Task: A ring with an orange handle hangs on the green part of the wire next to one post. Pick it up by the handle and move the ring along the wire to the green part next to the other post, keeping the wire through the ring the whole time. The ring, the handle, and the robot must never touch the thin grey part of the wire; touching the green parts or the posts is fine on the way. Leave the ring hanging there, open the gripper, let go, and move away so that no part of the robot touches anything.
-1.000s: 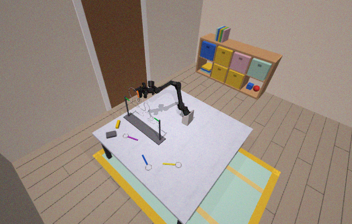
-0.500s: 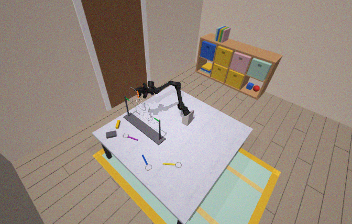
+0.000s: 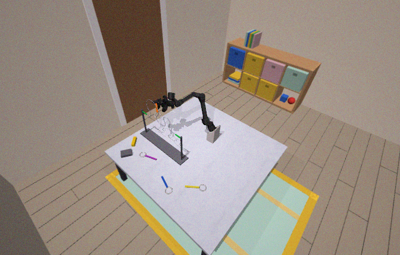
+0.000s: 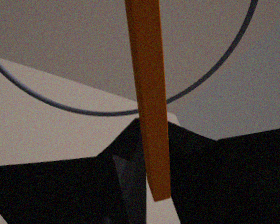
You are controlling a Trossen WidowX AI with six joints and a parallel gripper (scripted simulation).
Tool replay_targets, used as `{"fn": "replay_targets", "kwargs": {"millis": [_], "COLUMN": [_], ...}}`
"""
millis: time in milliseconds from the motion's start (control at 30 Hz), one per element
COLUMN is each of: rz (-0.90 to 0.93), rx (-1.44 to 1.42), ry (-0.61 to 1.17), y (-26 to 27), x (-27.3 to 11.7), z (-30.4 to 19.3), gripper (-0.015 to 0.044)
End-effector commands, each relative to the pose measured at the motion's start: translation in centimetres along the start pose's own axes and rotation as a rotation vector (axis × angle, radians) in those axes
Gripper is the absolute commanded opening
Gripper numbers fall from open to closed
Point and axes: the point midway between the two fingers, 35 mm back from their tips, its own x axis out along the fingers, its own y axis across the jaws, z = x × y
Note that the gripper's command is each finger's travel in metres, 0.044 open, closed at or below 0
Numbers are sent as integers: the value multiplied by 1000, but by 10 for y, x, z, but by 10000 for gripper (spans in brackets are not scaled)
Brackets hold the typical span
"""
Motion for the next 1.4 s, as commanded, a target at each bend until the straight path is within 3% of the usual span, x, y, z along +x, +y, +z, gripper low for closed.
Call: {"fn": "replay_targets", "kwargs": {"millis": [0,567,1367], "rz": [-18,15,263], "rx": [-31,28,466], "ry": [-1,10,70], "y": [1,27,100], "x": [0,-2,-22], "z": [-1,-4,15], "gripper": [-150,-150,-150]}}
